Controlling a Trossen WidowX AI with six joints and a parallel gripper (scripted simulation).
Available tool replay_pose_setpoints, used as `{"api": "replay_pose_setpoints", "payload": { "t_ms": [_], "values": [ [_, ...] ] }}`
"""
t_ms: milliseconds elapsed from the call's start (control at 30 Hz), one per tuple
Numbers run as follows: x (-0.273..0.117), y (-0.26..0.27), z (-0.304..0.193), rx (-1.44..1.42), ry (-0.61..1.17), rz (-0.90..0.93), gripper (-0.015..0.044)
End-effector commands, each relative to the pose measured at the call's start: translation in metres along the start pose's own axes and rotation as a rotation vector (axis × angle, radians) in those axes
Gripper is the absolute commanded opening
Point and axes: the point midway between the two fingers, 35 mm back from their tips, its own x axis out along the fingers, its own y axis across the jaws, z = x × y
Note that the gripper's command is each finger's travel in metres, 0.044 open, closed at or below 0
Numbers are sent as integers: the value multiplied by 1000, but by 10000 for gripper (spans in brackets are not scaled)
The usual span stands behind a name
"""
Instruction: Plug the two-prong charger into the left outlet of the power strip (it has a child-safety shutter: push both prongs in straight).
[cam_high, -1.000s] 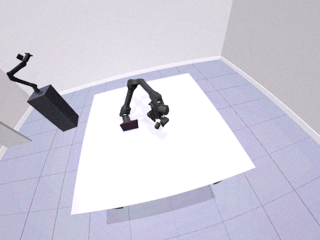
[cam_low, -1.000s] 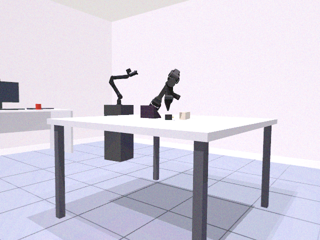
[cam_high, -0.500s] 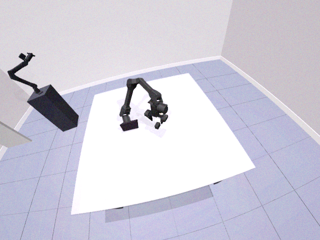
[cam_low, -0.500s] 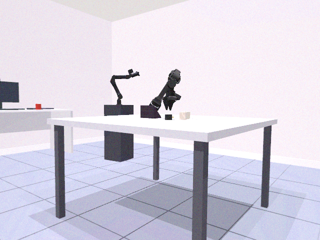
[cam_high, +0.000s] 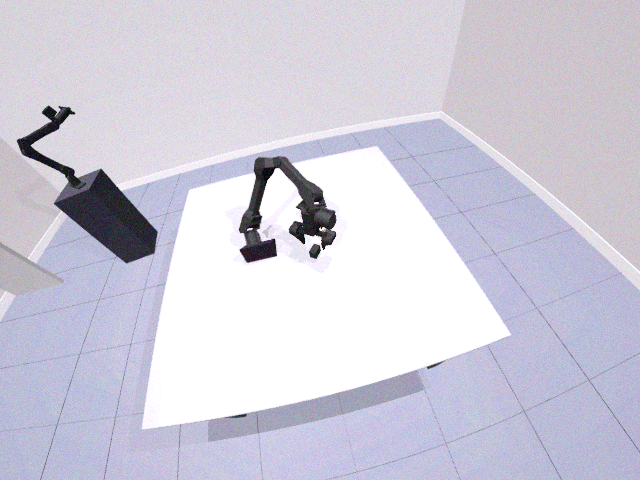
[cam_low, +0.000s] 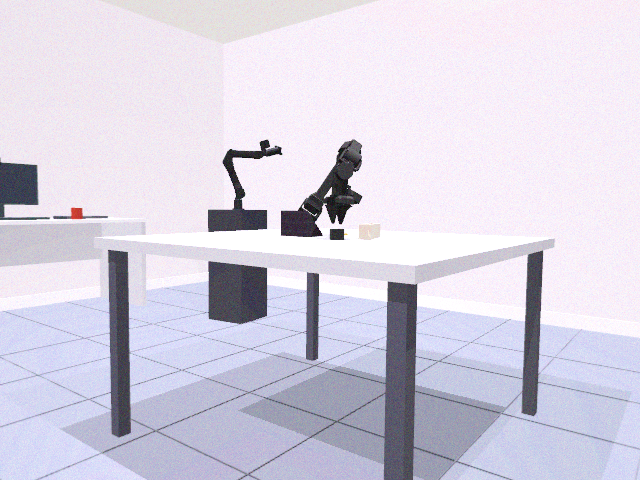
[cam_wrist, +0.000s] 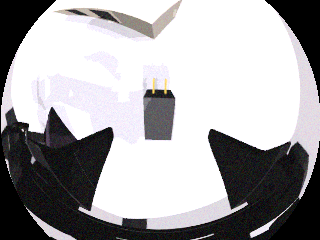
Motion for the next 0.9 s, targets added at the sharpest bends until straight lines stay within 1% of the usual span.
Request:
{"api": "replay_pose_setpoints", "payload": {
  "t_ms": [0, 867],
  "values": [
    [8, 2, 1, 7, -6, 7, 440],
    [50, 2, 4, 6, -8, 7, 440]
  ]
}}
